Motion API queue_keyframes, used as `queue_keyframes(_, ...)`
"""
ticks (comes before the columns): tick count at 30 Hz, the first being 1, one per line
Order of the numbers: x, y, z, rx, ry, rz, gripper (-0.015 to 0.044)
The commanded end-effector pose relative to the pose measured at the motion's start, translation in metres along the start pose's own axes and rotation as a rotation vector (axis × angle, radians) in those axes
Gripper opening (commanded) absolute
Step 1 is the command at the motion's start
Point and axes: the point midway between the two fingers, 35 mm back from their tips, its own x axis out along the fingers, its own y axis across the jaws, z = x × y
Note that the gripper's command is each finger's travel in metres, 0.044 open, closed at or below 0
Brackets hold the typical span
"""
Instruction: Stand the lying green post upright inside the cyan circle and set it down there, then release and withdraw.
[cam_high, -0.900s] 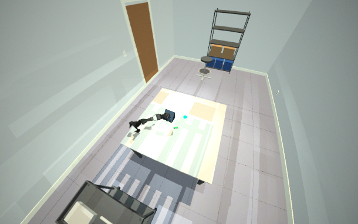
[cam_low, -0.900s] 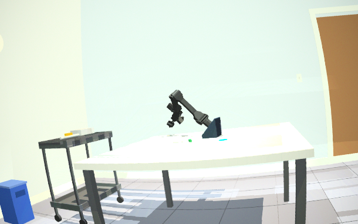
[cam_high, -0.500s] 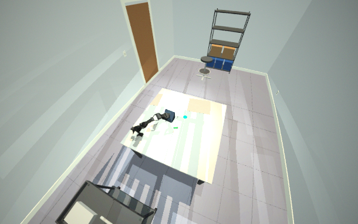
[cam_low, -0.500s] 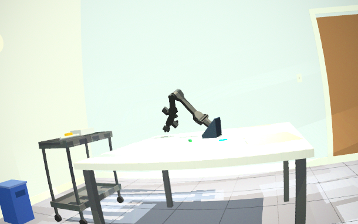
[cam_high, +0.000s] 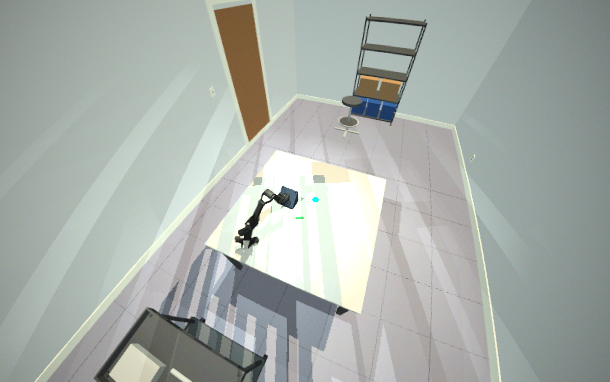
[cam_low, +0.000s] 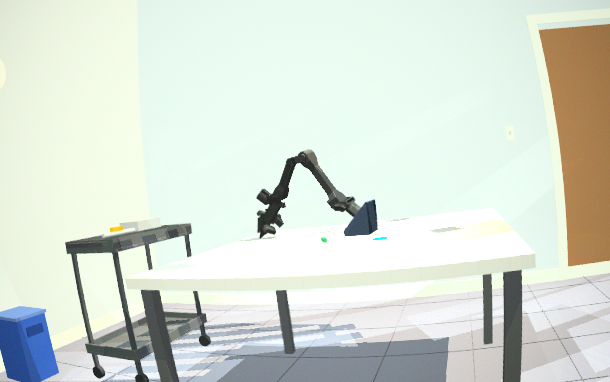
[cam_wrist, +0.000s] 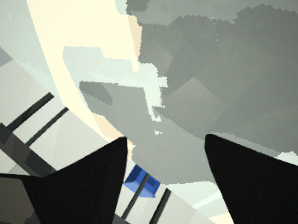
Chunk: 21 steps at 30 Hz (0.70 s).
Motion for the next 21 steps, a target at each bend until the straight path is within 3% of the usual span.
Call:
queue_keyframes(1,-0.001,-0.03,-0.039,-0.12,0.07,-0.071,0.0233)
queue_keyframes(15,-0.03,-0.159,-0.136,-0.562,0.361,-0.345,0.0233)
queue_keyframes(21,-0.046,-0.201,-0.151,-0.74,0.448,-0.426,0.0233)
